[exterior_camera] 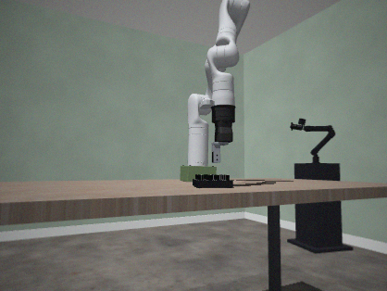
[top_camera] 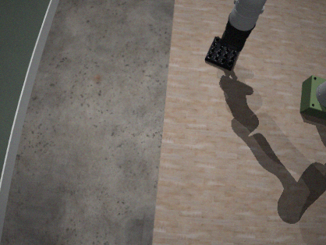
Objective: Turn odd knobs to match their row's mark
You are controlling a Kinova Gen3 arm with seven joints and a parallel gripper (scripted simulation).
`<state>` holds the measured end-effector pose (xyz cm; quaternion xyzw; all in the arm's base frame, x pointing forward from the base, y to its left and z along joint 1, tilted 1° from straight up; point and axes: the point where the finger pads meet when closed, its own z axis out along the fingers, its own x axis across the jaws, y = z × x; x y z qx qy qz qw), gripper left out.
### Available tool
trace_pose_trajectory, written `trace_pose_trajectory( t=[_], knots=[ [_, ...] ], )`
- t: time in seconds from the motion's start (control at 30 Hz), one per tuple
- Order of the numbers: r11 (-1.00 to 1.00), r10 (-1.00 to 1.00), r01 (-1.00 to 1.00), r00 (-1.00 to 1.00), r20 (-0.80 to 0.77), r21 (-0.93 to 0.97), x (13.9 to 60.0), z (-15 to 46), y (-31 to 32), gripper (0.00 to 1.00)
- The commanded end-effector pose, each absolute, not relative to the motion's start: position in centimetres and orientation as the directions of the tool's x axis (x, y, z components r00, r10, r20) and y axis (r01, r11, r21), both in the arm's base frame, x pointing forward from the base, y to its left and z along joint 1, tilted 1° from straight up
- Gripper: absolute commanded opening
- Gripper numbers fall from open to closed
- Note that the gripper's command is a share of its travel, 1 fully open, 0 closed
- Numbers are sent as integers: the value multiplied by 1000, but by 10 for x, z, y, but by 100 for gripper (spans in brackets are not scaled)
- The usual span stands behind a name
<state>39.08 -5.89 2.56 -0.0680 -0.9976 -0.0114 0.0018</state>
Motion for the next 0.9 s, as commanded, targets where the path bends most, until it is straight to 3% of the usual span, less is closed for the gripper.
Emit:
trace_pose_trajectory(
  t=[0.0, 0.87],
  knots=[
    [990, 138, 138, -990, 3, 22, 391, 20, -61, 46],
    [990, 138, 138, -990, 3, 22, 392, -4, -60, 46]
  ],
)
